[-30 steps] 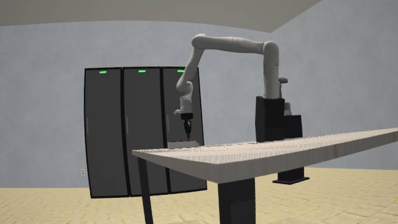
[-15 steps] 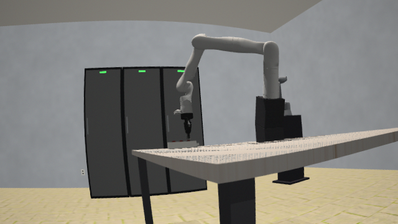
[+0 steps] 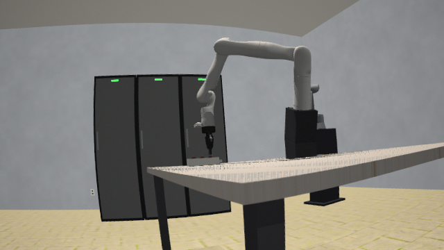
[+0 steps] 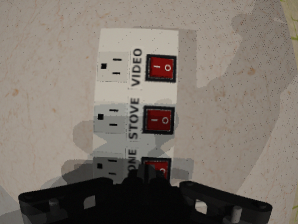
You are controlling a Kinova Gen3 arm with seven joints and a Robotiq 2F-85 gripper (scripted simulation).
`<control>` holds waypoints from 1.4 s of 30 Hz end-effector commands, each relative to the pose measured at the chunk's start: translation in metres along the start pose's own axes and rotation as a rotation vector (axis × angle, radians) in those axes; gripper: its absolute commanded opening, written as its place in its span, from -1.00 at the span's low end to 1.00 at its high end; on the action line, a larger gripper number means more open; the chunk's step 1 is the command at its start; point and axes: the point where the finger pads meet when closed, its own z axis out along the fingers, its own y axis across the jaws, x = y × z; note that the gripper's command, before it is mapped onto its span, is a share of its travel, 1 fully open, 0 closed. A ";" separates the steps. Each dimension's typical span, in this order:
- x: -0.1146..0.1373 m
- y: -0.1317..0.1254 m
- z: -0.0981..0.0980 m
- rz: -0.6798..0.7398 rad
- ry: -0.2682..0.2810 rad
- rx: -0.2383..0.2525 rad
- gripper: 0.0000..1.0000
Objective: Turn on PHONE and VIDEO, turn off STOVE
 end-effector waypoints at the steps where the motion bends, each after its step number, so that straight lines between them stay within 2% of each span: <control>1: 0.002 0.000 -0.001 0.002 0.006 -0.002 -1.00; 42: 0.004 0.002 -0.001 0.001 0.007 -0.002 -1.00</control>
